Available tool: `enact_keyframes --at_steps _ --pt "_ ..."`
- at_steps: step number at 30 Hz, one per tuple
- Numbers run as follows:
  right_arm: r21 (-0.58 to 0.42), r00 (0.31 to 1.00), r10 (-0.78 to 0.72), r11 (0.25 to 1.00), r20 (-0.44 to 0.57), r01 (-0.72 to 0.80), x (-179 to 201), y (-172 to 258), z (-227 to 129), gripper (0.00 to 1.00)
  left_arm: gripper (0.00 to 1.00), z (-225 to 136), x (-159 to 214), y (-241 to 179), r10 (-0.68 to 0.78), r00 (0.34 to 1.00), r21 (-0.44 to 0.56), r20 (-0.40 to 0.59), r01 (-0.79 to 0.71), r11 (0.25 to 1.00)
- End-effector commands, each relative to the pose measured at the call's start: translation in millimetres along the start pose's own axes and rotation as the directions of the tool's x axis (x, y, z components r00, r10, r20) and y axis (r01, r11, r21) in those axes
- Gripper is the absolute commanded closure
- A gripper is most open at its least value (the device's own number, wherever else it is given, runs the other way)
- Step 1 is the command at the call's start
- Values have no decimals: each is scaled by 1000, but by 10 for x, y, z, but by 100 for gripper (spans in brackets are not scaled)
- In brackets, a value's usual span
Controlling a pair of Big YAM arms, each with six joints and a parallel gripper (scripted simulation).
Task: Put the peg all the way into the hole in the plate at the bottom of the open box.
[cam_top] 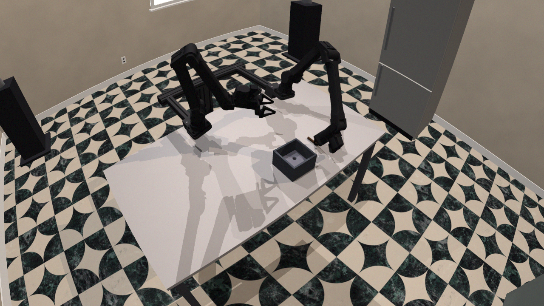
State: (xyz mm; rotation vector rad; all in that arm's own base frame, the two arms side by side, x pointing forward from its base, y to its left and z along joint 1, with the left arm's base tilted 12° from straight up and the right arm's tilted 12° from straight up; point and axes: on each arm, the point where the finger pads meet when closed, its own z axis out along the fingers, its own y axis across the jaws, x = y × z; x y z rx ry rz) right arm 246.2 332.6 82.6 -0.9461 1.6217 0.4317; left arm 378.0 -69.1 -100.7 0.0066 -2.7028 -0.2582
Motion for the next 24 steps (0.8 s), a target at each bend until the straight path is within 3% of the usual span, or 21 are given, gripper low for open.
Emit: enact_keyframes --at_steps 1,5,6,7,8,13,17,24 --pt "6 998 16 1000 59 -17 -198 -9 46 0 86 -83 -68 -40 -8 999 6 33 8 1000" --pt "6 998 16 1000 59 -17 -198 -9 46 0 91 -129 -39 -8 -5 999 10 41 4 1000" --pt "6 998 16 1000 59 -17 -198 -9 46 0 100 -143 -8 0 -4 999 8 33 4 1000" --pt "6 998 16 1000 59 -17 -198 -9 46 0 100 -167 3 -24 -8 999 6 36 7 1000" --pt "6 998 16 1000 59 -17 -198 -9 46 0 93 -205 49 -47 -2 1000 3 28 2 1000" --pt "6 998 16 1000 59 -17 -198 -9 46 0 93 -490 203 -53 -2 999 6 33 2 1000" --pt "6 998 16 1000 59 -17 -198 -9 46 0 93 -509 266 -42 -6 999 0 42 6 1000" --pt "6 998 16 1000 59 -17 -198 -9 46 0 93 -571 320 -47 -83 961 -4 263 87 996"
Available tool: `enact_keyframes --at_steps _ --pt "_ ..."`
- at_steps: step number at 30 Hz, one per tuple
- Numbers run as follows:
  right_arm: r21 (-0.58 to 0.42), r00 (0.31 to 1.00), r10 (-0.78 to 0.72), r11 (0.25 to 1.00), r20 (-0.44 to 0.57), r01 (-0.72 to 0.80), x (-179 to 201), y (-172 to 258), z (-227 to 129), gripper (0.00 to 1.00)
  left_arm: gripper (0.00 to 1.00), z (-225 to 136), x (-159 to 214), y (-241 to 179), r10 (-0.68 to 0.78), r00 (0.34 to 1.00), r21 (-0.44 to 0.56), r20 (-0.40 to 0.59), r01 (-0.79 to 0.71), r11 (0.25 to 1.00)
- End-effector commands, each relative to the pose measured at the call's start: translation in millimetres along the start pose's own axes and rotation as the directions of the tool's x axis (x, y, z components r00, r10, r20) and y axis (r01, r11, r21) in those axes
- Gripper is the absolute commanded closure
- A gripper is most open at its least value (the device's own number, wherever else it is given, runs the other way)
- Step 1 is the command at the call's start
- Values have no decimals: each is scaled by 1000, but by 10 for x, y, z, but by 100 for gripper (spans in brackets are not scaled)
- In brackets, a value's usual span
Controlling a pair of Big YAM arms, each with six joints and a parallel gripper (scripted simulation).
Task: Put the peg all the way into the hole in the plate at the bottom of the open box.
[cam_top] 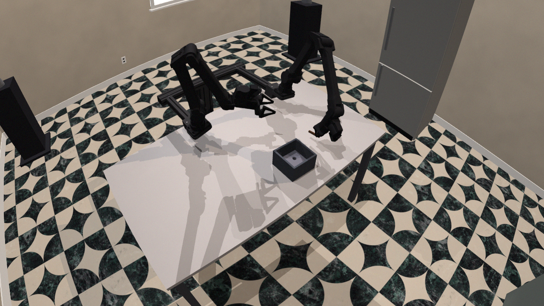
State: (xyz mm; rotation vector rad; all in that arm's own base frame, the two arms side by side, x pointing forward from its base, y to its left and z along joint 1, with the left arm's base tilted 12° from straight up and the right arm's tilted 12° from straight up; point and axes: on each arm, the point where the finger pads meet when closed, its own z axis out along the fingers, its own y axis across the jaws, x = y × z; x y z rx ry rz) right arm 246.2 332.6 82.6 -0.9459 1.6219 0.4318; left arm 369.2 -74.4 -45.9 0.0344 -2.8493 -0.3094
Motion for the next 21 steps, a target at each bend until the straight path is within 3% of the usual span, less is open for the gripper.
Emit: enact_keyframes --at_steps 1,6,8,13,15,21 --pt "6 998 16 1000 59 -16 -198 -9 46 0 93 -125 15 -89 -69 983 5 172 69 998" --pt "6 998 16 1000 59 -16 -198 -9 46 0 93 -207 111 -90 -174 866 19 469 187 982" --pt "6 998 16 1000 59 -16 -198 -9 46 0 93 -207 111 -90 -174 866 19 469 187 982" --pt "6 998 16 1000 59 -16 -198 -9 46 0 93 -286 219 -88 -254 643 72 722 295 953" --pt "6 998 16 1000 59 -16 -198 -9 46 0 93 -159 268 -85 -253 582 63 773 326 943" --pt "6 998 16 1000 59 -16 -198 -9 46 0 93 -246 371 -57 -263 294 132 919 399 907"
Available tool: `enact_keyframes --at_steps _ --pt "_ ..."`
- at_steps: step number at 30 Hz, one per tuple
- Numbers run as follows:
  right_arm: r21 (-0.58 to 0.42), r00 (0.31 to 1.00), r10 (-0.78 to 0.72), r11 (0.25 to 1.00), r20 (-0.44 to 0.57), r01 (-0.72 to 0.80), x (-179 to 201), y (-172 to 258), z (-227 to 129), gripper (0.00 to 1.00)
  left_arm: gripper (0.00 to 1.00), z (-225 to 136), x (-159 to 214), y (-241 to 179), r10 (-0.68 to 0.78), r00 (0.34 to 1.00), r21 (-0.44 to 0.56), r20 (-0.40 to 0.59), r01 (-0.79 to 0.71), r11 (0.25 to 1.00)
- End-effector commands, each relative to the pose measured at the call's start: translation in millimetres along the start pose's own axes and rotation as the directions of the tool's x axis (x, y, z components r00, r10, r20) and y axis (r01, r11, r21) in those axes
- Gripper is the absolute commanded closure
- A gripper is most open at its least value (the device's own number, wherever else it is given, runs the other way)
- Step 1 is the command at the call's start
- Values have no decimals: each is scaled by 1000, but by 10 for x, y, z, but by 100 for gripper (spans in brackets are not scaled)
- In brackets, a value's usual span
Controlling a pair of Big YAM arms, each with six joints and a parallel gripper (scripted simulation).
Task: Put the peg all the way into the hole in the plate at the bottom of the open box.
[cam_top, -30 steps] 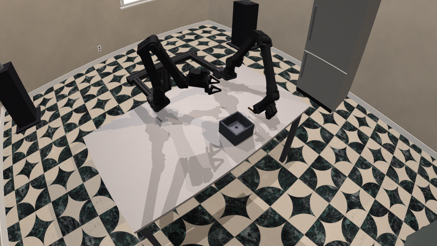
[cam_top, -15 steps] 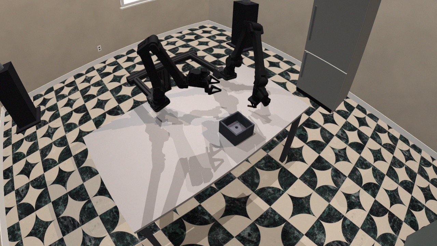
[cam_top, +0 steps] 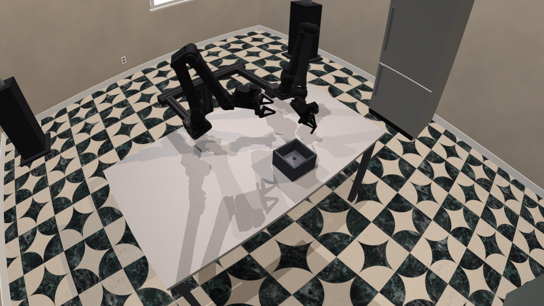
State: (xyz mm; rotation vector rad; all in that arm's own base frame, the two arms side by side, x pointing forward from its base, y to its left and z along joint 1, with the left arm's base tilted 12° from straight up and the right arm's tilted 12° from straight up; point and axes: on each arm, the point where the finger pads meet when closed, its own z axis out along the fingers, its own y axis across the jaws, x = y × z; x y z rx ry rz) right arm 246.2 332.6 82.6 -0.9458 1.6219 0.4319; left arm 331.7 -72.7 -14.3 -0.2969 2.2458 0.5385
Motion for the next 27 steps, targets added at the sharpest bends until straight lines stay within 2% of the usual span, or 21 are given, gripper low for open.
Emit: enact_keyframes --at_steps 1,2,4,8,27 --pt "6 998 16 1000 59 -16 -198 -9 46 0 93 -29 -55 -147 -112 982 38 151 107 993" --pt "6 998 16 1000 59 -16 -198 -9 46 0 93 -44 -56 -137 -119 976 35 183 115 993" --pt "6 998 16 1000 59 -16 -198 -9 46 0 93 -44 -56 -137 -119 976 35 183 115 993" --pt "6 998 16 1000 59 -16 -198 -9 46 0 93 -112 -89 -137 -183 938 47 294 177 983" --pt "6 998 16 1000 59 -16 -198 -9 46 0 93 188 72 -181 -207 932 41 298 204 978"
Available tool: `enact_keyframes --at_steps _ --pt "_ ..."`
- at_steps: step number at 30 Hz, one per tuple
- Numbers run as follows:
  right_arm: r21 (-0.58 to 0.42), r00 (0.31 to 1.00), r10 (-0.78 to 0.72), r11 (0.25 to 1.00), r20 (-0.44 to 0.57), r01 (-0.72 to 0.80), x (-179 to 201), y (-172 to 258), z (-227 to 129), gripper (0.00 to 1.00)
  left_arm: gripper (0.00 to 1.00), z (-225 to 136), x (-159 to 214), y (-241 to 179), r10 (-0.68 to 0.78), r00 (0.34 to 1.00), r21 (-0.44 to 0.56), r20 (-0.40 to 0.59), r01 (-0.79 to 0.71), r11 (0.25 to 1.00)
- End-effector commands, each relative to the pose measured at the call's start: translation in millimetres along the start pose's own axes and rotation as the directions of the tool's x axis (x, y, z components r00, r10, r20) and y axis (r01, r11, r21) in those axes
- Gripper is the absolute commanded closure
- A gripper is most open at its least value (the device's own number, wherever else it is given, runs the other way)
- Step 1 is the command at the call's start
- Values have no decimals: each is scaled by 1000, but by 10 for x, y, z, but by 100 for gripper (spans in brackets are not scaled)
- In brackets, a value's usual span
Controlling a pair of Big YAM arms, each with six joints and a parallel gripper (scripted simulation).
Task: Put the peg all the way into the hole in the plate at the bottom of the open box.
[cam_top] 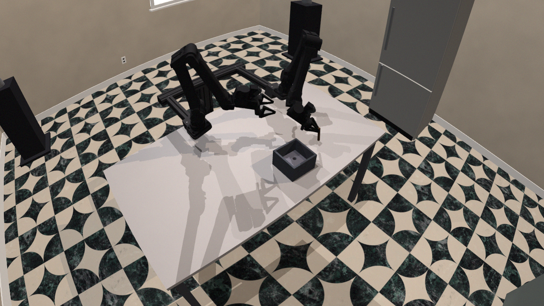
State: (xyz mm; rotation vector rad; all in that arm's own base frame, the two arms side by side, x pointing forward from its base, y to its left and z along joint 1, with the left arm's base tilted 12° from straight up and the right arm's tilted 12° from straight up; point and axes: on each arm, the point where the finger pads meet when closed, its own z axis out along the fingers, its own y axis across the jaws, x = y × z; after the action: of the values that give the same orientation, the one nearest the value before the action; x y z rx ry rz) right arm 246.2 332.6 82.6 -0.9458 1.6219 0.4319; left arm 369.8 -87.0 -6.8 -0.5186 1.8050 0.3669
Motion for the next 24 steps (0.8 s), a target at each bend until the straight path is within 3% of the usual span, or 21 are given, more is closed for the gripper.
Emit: enact_keyframes --at_steps 1,24 --pt "6 998 16 1000 59 -16 -198 -9 46 0 93 -71 340 193 125 991 16 -53 -125 992" --pt "6 998 16 1000 59 -16 -198 -9 46 0 93 -63 505 266 129 990 21 -55 -128 992"
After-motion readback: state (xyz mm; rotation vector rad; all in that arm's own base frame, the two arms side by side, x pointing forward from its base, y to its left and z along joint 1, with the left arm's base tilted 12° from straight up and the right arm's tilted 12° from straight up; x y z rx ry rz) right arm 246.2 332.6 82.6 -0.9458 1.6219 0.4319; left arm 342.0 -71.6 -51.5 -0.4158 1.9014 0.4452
